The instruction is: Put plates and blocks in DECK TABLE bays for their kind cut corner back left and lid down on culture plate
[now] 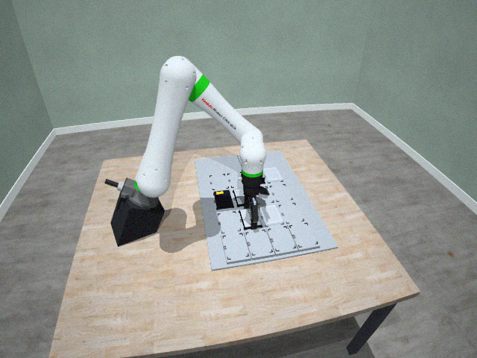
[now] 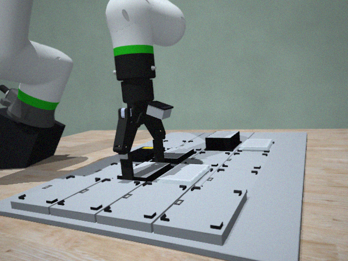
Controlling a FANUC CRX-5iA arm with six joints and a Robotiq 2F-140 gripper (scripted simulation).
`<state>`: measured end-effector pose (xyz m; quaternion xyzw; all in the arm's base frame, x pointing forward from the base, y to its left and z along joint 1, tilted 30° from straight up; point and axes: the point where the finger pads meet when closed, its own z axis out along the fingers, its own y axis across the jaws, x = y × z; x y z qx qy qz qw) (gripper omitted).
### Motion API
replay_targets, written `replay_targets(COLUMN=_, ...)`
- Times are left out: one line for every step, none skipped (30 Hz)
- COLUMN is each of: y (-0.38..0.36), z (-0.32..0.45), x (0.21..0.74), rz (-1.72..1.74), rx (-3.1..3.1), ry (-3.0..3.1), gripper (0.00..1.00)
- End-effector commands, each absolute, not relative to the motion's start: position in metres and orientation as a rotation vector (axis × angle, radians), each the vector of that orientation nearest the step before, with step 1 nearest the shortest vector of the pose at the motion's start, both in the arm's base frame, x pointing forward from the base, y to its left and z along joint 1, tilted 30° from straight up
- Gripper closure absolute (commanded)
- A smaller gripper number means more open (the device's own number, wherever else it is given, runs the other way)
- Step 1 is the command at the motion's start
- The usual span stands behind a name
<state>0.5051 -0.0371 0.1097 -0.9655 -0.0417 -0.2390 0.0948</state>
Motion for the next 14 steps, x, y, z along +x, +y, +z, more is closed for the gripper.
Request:
replay_targets(y=-0.0377, z=0.1116, x=0.5049, rz=-0.711, rx=-2.863, ry=-0.124, gripper=0.0)
replay_targets(y=-0.038, z=0.1128, x=0.5043, rz=-0.711, rx=-2.863, ry=-0.124, gripper=0.0)
replay_targets(y=-0.038, z=0.1128, x=0.5043, rz=-0.711, rx=-2.863, ry=-0.124, gripper=0.0)
replay_targets(y=-0.038, z=0.1128, x=0.5043, rz=-0.711, rx=-2.863, ry=-0.124, gripper=0.0)
replay_targets(y=-0.038, z=0.1128, x=0.5043, rz=-0.711, rx=-2.863, ry=-0.124, gripper=0.0)
replay_targets(y=-0.038, z=0.1128, x=0.5043, rz=-0.711, rx=-2.863, ry=-0.124, gripper=0.0)
replay_targets(y=-0.038, z=0.1128, x=0.5043, rz=-0.711, rx=-2.863, ry=-0.124, gripper=0.0)
replay_targets(y=-0.038, z=0.1128, x=0.5043, rz=-0.711, rx=-2.863, ry=-0.124, gripper=0.0)
replay_targets(y=-0.038, z=0.1128, x=0.5043, rz=-0.711, rx=-2.863, ry=-0.124, gripper=0.0)
replay_targets(y=-0.038, z=0.1128, x=0.5043, rz=-0.711, rx=-2.863, ry=-0.124, gripper=0.0)
replay_targets(y=-0.038, z=0.1128, x=0.5043, rz=-0.711, rx=-2.863, ry=-0.124, gripper=0.0)
replay_targets(y=-0.038, z=0.1128, x=0.5043, rz=-0.711, rx=-2.863, ry=-0.124, gripper=0.0)
replay_targets(y=-0.038, z=0.1128, x=0.5043, rz=-0.711, rx=-2.863, ry=-0.124, gripper=0.0)
replay_targets(y=-0.038, z=0.1128, x=0.5043, rz=-0.711, rx=-2.863, ry=-0.124, gripper=0.0)
